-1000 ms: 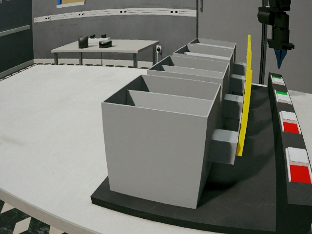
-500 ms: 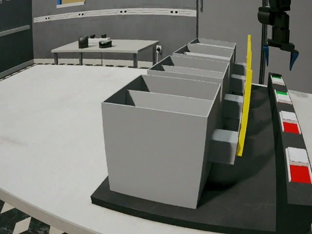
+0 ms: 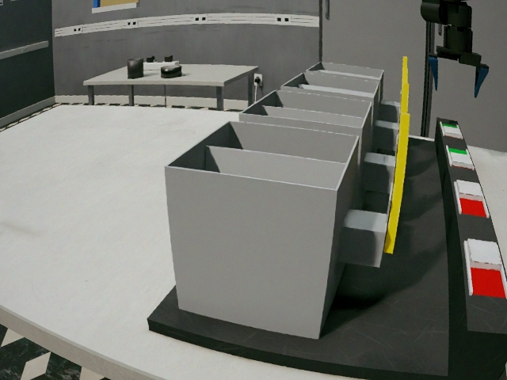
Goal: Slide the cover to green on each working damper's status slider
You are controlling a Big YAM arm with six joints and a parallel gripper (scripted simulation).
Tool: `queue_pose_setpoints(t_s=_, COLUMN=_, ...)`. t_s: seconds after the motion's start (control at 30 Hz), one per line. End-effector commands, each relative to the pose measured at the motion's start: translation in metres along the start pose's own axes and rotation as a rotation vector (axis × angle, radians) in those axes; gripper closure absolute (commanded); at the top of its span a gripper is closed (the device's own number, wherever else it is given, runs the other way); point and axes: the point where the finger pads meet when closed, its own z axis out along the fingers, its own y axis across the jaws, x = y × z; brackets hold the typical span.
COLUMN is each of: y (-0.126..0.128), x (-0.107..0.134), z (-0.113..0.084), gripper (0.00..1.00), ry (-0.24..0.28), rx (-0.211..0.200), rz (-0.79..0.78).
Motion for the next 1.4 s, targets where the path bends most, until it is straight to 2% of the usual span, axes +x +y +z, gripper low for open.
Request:
queue_pose_setpoints(t_s=0.0, y=0.006, x=-0.001, z=-0.017, gripper=0.00, ry=-0.003, rx=-0.011, rz=-0.017)
queue_pose_setpoints(t_s=0.17, y=0.003, x=-0.005, z=-0.032, gripper=0.00, ry=-0.007, rx=-0.010, rz=-0.006)
queue_pose_setpoints(t_s=0.3, y=0.011, x=-0.004, z=-0.035, gripper=0.00, ry=-0.009, rx=-0.017, rz=-0.018)
queue_pose_setpoints(t_s=1.37, y=0.011, x=-0.005, z=-0.035, gripper=0.00, ry=-0.014, rx=-0.021, rz=-0.016)
